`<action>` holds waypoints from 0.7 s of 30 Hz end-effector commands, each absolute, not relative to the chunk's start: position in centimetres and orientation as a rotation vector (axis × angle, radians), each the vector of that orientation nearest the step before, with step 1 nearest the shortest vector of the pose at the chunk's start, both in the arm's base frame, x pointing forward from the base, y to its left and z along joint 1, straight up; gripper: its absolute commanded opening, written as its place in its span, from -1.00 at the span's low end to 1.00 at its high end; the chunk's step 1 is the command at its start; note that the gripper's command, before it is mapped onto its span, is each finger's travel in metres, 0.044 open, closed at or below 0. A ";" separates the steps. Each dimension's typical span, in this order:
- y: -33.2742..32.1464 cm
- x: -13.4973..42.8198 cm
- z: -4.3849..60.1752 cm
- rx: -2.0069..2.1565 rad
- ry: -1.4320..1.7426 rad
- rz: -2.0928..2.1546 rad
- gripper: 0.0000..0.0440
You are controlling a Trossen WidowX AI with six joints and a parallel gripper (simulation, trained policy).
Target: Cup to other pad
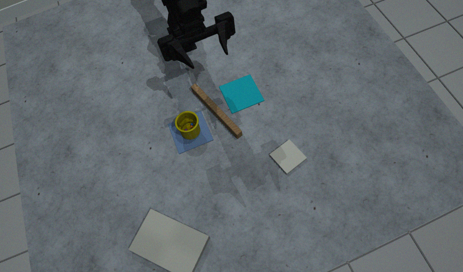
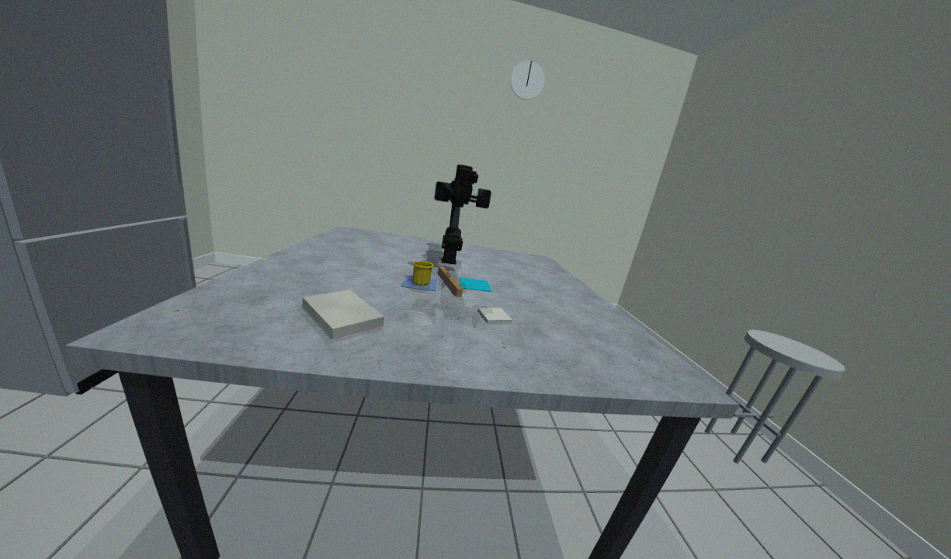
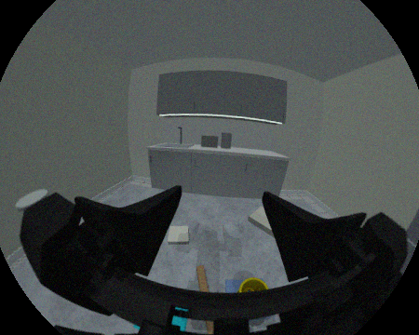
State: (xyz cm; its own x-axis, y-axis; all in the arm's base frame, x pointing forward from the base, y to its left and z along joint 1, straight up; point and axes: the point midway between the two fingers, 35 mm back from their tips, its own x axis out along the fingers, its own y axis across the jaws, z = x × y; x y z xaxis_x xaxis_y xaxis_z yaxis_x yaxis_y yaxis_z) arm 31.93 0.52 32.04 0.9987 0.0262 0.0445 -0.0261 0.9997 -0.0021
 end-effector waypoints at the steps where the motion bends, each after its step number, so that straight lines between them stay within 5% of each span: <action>1: 0.5 32.0 32.0 0.000 -0.039 0.023 0.70; 13: 0.8 32.9 30.7 0.041 0.093 0.007 -0.67; 21: 1.9 33.8 29.8 0.080 0.205 0.027 -0.50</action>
State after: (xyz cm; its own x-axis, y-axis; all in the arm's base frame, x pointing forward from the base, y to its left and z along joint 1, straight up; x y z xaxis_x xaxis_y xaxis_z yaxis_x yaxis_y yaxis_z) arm 33.49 1.64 29.99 0.9842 0.0319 -0.1742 -0.0199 0.9974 0.0699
